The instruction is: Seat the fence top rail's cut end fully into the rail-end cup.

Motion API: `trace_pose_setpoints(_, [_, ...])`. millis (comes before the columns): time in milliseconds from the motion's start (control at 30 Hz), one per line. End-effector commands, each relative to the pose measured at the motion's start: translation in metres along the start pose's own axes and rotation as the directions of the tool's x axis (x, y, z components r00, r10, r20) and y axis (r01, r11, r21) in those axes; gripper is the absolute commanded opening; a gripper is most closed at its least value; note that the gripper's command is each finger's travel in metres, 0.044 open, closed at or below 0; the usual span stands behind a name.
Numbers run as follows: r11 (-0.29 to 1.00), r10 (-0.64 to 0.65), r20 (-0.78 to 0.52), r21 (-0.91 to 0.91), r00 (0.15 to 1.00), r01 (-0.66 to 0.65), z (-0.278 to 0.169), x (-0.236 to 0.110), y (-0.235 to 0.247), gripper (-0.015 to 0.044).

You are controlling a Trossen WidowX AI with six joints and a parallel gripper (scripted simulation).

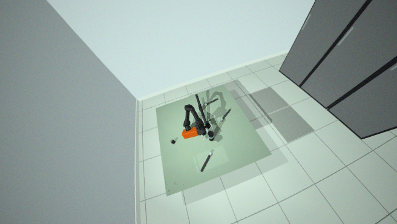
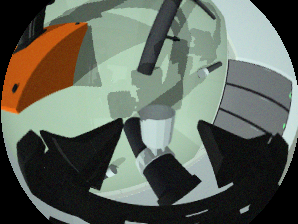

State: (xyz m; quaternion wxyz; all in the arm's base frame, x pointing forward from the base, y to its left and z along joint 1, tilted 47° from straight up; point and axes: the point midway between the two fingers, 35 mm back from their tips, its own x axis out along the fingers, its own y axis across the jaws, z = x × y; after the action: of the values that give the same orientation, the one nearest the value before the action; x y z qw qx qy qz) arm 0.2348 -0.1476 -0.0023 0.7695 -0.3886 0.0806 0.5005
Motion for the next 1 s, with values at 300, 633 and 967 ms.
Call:
trace_pose_setpoints(300, [1.000,-0.004,0.004,0.005,1.000,0.004,0.001,0.022,0.000,0.0440])
trace_pose_setpoints(633, [1.000,-0.006,0.008,0.004,1.000,0.006,0.003,0.038,0.000,0.0440])
trace_pose_setpoints(967, [1.000,-0.007,0.010,0.004,1.000,0.007,0.004,0.042,0.000,0.0256])
